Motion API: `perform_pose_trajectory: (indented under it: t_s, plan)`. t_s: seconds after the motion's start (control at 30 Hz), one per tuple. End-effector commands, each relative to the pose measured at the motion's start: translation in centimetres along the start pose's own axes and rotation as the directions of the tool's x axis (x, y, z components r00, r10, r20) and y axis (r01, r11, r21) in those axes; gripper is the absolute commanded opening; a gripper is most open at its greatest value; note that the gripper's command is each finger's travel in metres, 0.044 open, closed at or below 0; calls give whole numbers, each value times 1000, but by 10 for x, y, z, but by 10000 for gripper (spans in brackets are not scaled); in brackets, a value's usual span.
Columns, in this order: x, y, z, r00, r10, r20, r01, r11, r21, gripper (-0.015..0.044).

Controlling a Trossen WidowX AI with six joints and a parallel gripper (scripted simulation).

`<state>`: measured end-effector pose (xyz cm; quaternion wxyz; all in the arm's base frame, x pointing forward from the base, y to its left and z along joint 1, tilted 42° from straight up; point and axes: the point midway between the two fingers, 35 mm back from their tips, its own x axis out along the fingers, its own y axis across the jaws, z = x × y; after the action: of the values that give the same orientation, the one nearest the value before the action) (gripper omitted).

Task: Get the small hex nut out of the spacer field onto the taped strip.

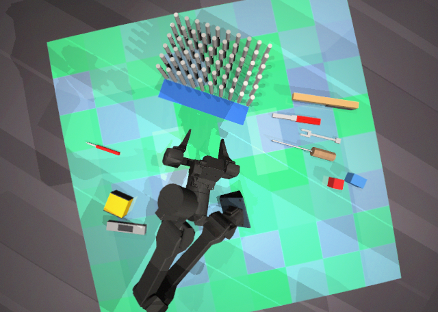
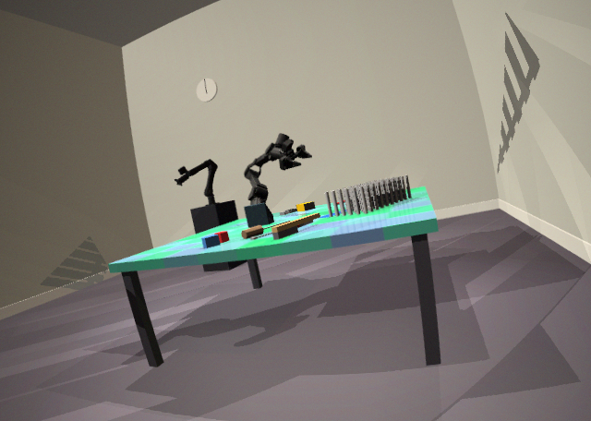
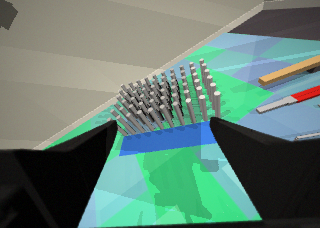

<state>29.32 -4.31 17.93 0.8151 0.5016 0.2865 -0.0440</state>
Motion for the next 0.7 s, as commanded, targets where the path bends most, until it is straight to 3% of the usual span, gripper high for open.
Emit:
perform_pose_trajectory:
  t_s: [0.0,0.37,0.67]
  plan:
    - [68,-5,-16,999,11,-35,-23,930,-368,440]
    - [150,-16,-56,999,45,-21,-45,650,-758,440]
    - [152,-16,-57,999,46,-21,-45,640,-767,440]
